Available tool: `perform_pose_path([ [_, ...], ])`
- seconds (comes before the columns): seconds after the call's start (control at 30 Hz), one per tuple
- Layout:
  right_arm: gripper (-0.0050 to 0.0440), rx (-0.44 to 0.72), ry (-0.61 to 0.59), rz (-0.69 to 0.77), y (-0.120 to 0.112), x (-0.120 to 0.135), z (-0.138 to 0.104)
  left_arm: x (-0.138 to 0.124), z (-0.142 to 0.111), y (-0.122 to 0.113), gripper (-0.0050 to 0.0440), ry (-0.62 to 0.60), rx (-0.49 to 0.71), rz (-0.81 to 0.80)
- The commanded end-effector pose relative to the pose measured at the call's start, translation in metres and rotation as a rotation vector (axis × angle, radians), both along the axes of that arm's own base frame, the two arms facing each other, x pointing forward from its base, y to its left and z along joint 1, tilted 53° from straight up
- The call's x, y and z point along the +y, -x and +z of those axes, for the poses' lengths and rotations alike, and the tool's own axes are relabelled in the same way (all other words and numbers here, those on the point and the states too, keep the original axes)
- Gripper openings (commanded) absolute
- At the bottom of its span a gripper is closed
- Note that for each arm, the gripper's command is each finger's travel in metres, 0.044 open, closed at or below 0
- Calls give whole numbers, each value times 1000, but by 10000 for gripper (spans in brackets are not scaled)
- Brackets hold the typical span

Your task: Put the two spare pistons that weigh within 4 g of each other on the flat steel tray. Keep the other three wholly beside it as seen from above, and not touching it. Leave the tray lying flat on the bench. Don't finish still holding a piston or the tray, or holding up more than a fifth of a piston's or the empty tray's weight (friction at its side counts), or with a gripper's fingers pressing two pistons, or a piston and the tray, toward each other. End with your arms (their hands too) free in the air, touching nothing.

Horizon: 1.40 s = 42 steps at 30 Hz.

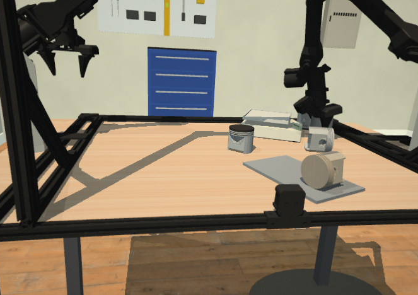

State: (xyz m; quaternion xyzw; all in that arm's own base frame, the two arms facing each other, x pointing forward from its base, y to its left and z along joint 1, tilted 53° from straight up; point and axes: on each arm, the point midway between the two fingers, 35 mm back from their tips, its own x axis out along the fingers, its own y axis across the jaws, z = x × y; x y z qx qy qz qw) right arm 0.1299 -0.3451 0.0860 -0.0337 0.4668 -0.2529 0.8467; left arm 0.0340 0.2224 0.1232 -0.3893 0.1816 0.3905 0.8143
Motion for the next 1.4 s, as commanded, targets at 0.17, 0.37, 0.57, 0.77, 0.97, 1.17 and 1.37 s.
perform_pose_path([
  [0.17,158,5,-8,-8,0,-1,-4,0,0,0,440,0,-1,-1],
  [0.37,158,5,-8,-8,0,-1,-4,0,0,0,440,0,-1,-1],
  [0.57,158,5,-8,-8,0,-1,-4,0,0,0,440,0,-1,-1],
  [0.77,158,5,-8,-8,1,0,-3,0,0,0,440,0,-1,-1],
  [0.97,158,5,-8,-8,8,5,3,0,0,0,440,0,-1,-1],
  [1.17,158,5,-8,-8,14,10,9,0,0,0,440,0,-1,-1],
  [1.37,158,5,-8,-8,18,13,13,0,0,0,440,0,-1,-1],
])
